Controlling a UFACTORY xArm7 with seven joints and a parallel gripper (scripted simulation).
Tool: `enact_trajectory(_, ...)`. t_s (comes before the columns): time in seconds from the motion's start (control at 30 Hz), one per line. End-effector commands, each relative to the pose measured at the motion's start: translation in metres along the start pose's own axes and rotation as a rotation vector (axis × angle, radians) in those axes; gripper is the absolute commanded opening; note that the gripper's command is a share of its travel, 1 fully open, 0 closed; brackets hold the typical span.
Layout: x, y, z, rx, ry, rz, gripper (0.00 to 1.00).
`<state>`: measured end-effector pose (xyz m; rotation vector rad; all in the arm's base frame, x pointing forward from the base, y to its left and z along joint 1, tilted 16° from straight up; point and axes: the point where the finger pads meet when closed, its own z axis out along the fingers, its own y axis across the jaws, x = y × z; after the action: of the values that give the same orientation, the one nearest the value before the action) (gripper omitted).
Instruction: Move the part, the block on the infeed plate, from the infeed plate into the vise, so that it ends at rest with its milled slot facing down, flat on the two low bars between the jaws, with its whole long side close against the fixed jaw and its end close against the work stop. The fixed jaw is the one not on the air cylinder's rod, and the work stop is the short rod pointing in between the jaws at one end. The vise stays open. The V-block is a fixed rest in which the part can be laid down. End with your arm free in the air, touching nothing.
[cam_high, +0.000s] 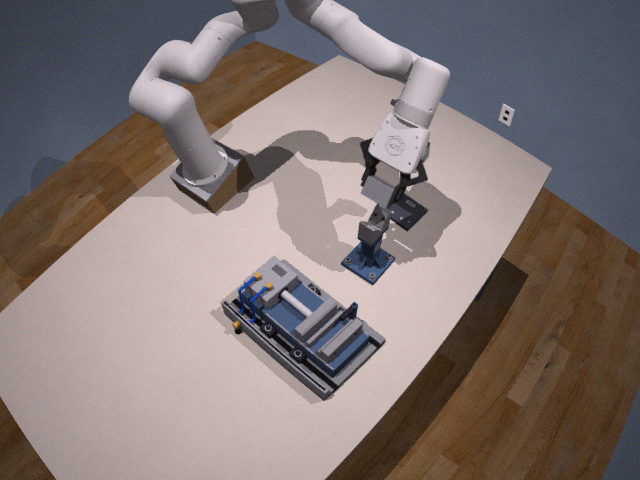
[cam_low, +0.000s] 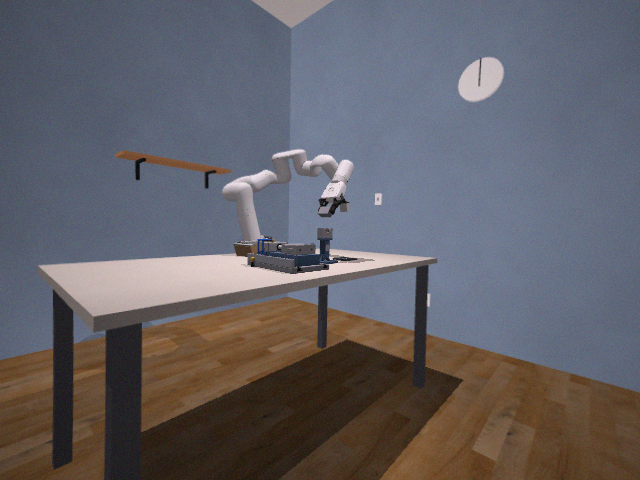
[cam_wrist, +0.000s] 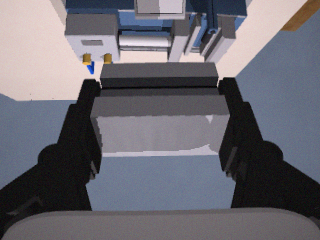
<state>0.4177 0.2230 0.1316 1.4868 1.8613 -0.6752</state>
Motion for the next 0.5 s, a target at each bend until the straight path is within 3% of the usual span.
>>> enact_trajectory(0.0, -0.0006, 0.0009, -0.0017, -0.002, -0.034, 0.002, 0.0)
enact_trajectory(0.47, 0.0007, 0.0009, -0.0016, -0.002, -0.143, 0.002, 0.0)
